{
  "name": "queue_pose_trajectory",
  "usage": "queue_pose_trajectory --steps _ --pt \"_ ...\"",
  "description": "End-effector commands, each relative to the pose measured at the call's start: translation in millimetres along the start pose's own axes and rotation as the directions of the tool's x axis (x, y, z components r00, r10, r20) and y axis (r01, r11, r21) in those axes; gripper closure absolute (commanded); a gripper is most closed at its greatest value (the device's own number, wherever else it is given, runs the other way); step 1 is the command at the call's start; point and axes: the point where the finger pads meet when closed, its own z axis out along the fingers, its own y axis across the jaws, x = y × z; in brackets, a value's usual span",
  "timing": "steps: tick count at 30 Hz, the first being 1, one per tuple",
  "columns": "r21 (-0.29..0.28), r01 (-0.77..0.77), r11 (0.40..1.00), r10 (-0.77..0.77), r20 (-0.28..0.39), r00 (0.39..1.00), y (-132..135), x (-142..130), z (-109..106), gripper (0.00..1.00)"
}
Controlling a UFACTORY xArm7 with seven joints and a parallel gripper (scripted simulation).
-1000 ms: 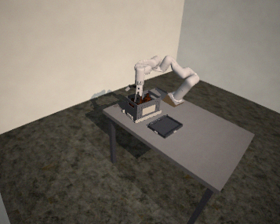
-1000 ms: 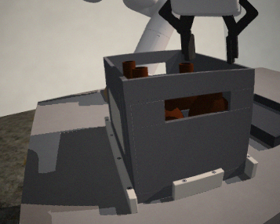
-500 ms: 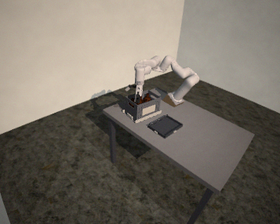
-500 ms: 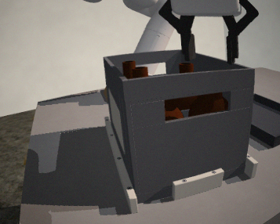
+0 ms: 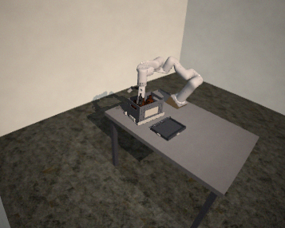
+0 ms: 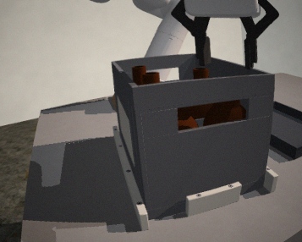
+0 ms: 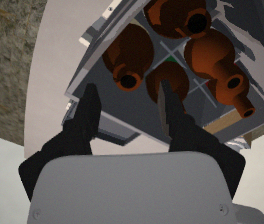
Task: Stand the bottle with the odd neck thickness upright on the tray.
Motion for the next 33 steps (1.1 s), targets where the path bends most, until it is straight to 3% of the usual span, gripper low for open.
queue_pose_trajectory --steps 1,33 --pt "0.003 0.000 1.000 0.000 -0.004 1.000 -1 1 -2 0.35" --pt "0.003 0.000 1.000 0.000 -0.004 1.000 -1 1 14 0.35"
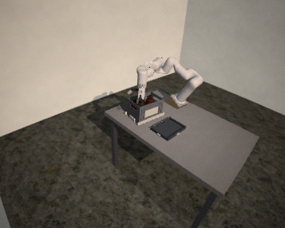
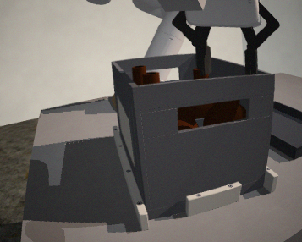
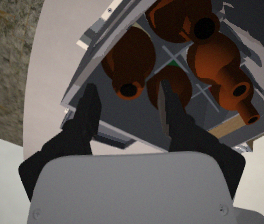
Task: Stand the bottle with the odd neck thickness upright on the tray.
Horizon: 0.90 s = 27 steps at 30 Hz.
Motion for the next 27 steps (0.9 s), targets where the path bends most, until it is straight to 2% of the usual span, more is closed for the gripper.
queue_pose_trajectory --steps 1,27 --pt "0.002 0.000 1.000 0.000 -0.003 1.000 0 1 2 0.35" --pt "0.002 0.000 1.000 0.000 -0.003 1.000 -1 1 23 0.35"
